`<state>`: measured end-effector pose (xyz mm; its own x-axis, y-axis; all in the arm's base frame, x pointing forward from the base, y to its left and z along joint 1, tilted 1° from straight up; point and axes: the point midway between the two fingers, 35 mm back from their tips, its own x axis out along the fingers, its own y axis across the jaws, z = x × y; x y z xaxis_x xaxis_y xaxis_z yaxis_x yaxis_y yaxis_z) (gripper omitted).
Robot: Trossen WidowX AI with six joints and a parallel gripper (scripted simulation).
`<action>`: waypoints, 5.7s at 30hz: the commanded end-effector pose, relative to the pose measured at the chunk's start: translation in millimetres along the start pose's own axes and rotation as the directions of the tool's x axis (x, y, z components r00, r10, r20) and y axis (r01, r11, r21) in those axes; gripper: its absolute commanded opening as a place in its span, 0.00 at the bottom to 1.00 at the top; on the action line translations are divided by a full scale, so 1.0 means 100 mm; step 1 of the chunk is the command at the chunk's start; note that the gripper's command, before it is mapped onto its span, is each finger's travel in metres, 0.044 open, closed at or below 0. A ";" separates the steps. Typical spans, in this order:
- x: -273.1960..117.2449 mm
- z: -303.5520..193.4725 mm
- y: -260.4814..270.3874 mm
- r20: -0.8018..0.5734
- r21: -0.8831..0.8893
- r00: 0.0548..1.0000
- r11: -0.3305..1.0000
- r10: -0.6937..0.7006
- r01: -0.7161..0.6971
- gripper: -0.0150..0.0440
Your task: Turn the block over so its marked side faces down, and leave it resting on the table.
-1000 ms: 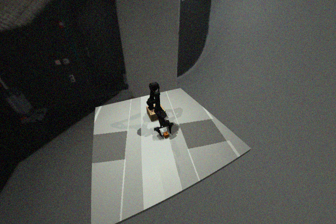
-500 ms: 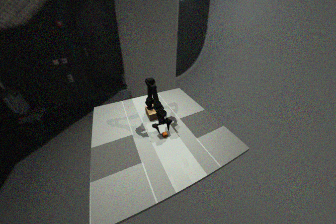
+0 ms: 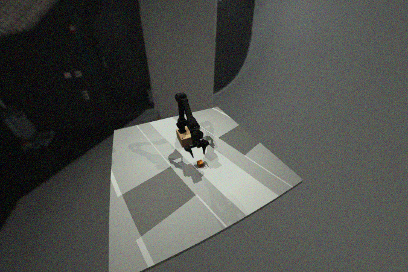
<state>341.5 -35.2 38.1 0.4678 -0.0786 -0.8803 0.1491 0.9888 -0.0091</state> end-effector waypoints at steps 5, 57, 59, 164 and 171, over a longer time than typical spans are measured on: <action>0.03 0.26 0.02 -0.237 0.002 0.971 1.000 0.006 -0.006 1.00; 0.61 0.10 0.01 -0.434 0.004 0.901 1.000 0.008 -0.007 1.00; 0.64 0.08 0.01 -0.434 0.004 0.901 1.000 0.008 -0.007 1.00; 0.82 0.07 0.02 0.275 0.002 0.962 1.000 0.006 -0.006 0.25; 0.87 0.03 0.03 0.370 0.002 0.929 1.000 0.005 -0.006 0.25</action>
<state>393.3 -40.0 -25.2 0.7482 -0.1071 -0.6548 0.1457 0.9893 0.0047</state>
